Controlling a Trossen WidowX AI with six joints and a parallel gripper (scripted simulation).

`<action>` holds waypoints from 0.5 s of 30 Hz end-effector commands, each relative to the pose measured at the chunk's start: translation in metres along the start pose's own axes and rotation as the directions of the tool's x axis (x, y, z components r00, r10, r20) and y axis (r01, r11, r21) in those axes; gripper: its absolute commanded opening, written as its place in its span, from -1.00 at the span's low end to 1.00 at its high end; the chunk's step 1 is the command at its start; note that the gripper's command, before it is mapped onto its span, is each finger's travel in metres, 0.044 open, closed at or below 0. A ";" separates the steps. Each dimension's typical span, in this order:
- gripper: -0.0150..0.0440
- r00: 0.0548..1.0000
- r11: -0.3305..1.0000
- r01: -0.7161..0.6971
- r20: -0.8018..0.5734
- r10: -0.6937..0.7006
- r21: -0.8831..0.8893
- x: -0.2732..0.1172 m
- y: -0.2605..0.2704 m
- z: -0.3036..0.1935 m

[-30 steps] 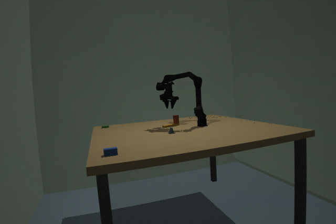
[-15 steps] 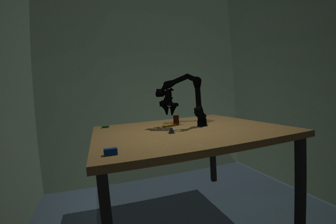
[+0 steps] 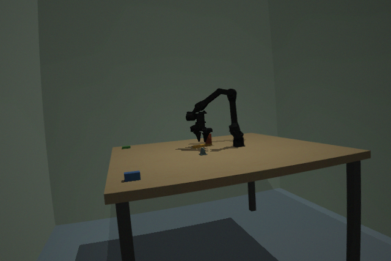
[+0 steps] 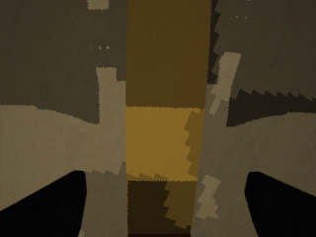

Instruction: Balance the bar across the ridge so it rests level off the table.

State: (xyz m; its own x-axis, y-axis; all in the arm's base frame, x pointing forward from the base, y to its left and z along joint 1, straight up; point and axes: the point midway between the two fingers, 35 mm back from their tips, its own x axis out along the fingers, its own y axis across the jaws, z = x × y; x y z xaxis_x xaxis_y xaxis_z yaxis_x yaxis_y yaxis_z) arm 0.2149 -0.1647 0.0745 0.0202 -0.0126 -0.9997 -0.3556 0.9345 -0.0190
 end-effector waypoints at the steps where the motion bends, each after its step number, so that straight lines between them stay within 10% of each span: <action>1: 0.58 1.000 1.000 0.000 -0.003 0.000 -0.003 0.006 0.001 -0.001; 15: 0.58 1.000 1.000 -0.001 -0.003 0.000 -0.003 0.028 0.001 -0.001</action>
State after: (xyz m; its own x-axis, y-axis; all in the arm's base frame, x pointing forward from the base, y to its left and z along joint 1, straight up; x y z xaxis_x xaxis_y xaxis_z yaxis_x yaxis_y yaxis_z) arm 0.2153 -0.1650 0.0538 0.0218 -0.0139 -0.9997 -0.3555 0.9344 -0.0207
